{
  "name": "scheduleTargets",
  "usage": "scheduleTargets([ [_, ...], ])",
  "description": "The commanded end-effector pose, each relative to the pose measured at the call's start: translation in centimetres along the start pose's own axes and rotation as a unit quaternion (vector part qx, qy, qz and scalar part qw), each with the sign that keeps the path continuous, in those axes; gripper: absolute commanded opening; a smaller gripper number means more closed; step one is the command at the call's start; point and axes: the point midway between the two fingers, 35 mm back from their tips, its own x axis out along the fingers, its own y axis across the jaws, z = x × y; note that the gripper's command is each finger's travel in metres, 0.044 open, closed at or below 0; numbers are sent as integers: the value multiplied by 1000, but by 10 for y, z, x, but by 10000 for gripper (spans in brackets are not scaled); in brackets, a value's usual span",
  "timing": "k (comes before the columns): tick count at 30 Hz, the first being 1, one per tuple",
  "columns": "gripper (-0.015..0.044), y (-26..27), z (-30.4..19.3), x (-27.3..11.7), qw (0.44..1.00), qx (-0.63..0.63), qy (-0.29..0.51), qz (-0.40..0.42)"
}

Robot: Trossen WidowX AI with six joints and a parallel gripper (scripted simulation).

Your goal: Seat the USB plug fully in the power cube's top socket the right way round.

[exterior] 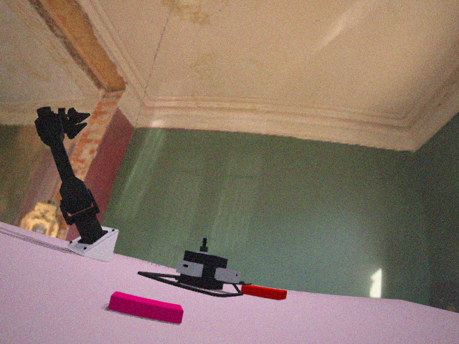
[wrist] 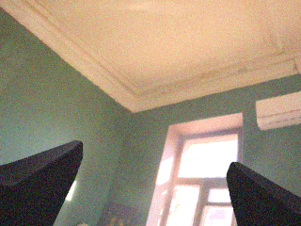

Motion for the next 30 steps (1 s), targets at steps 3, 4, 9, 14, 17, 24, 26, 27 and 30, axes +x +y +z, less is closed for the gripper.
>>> scheduleTargets([
  [3, 440, -6, -12, 33, 1000, -7, 0, -15],
  [4, 440, -9, -20, 50, 1000, -7, 3, -23],
  [9, 440, -24, -48, 113, 999, 26, 7, -44],
  [14, 440, -60, -108, 192, 994, 53, 53, -80],
  [17, 440, -88, -145, 229, 989, 72, 85, -102],
  [24, 440, -172, -237, 290, 965, 118, 169, -165],
  [26, 440, -198, -265, 300, 952, 139, 197, -188],
  [27, 440, -210, -280, 304, 945, 152, 211, -201],
  [30, 440, -250, -324, 310, 916, 194, 252, -245],
])
